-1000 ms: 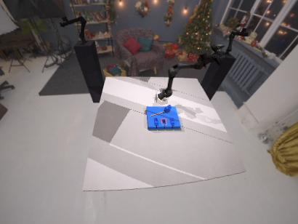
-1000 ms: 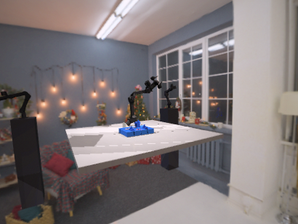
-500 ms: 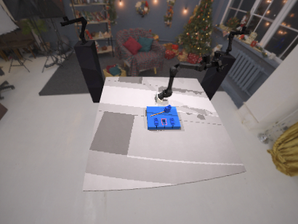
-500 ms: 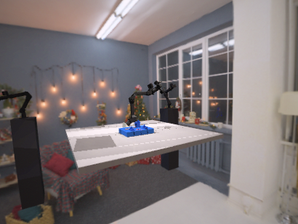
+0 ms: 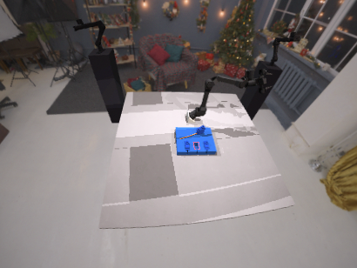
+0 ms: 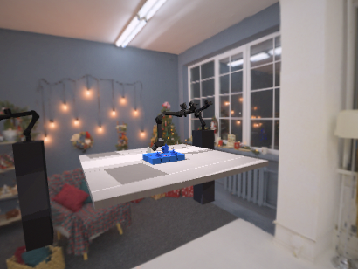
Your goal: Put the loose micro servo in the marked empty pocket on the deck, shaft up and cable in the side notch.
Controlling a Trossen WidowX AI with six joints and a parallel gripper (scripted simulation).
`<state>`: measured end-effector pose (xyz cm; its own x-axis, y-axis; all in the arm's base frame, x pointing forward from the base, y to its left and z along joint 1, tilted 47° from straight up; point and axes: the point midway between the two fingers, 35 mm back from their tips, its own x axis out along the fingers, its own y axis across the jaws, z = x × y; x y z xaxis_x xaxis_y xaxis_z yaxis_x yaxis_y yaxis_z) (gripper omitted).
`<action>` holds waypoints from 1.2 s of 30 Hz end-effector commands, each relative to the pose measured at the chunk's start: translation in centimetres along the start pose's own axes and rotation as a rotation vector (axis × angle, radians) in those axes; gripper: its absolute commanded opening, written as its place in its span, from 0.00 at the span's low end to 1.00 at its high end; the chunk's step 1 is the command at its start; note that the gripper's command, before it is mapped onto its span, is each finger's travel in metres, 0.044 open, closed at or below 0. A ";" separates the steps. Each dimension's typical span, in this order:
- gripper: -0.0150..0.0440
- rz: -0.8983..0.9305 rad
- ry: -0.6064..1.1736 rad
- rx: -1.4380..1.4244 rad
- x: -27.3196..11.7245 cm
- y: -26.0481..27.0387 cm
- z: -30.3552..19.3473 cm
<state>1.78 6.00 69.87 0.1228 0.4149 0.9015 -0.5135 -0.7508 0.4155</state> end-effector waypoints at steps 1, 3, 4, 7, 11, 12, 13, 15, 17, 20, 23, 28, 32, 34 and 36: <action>1.00 -0.067 0.010 -0.039 0.4 -2.6 -0.5; 1.00 -0.090 0.006 -0.067 0.4 -3.4 -0.5; 1.00 -0.097 0.007 -0.072 0.5 -3.7 -0.5; 1.00 -0.137 0.005 -0.101 0.6 -5.1 -0.6; 1.00 -0.204 0.003 -0.149 0.6 -7.4 -0.4; 1.00 -0.227 0.003 -0.167 0.6 -8.2 -0.4; 1.00 -0.245 -0.005 -0.186 0.6 -8.9 -0.2; 1.00 -0.285 -0.003 -0.217 0.5 -10.3 0.0; 1.00 -0.341 0.003 -0.255 0.3 -12.2 0.2; 1.00 -0.367 -0.009 -0.269 0.2 -12.9 0.6; 1.00 -0.396 -0.012 -0.293 0.0 -13.9 0.9; 1.00 -0.479 -0.009 -0.352 -0.5 -16.5 1.7; 1.00 -0.568 -0.012 -0.408 -1.3 -19.2 2.9; 1.00 -0.600 -0.020 -0.432 -1.7 -20.0 3.5; 1.00 -0.652 -0.024 -0.450 -2.3 -21.4 4.2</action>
<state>13.60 17.61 61.60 0.4790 0.6632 0.5750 -0.6501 -0.1721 0.7401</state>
